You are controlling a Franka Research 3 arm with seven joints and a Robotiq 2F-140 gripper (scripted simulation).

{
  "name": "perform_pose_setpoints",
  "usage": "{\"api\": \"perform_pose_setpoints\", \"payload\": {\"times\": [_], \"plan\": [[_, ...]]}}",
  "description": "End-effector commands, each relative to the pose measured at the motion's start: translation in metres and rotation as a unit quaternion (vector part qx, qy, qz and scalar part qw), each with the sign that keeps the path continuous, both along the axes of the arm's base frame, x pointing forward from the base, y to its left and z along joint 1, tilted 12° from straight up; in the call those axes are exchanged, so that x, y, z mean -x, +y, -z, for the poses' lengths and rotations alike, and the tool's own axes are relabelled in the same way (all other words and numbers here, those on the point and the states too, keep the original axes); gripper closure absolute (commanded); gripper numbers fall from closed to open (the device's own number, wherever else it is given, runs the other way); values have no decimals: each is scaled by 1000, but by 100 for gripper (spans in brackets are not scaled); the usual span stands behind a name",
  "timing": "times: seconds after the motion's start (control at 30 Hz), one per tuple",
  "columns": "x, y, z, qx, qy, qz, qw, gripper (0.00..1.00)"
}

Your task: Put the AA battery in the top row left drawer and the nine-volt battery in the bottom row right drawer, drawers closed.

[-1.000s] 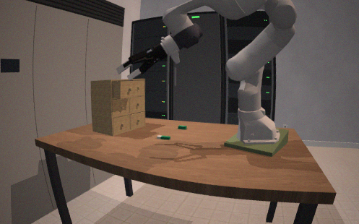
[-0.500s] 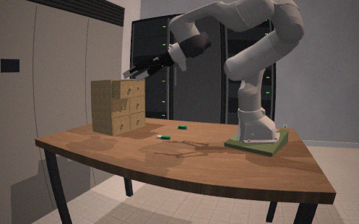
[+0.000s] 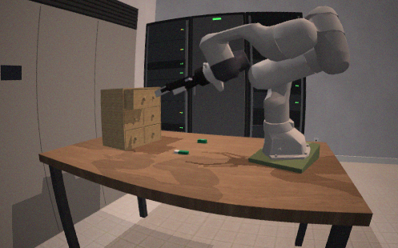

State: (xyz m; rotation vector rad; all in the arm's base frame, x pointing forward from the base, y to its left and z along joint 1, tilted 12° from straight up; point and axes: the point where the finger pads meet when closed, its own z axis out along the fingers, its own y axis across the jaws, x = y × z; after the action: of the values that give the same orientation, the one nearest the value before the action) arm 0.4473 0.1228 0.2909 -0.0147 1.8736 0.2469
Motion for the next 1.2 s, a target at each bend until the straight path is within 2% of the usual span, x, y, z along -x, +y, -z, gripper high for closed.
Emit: {"api": "perform_pose_setpoints", "payload": {"times": [0.0, 0.83, 1.17], "plan": [[3, -14, 1, -4, -3, 23, 1000, 100], [2, -14, 1, -6, -4, 24, 1000, 100], [-16, -12, 5, -18, -6, 29, 999, 100]]}}
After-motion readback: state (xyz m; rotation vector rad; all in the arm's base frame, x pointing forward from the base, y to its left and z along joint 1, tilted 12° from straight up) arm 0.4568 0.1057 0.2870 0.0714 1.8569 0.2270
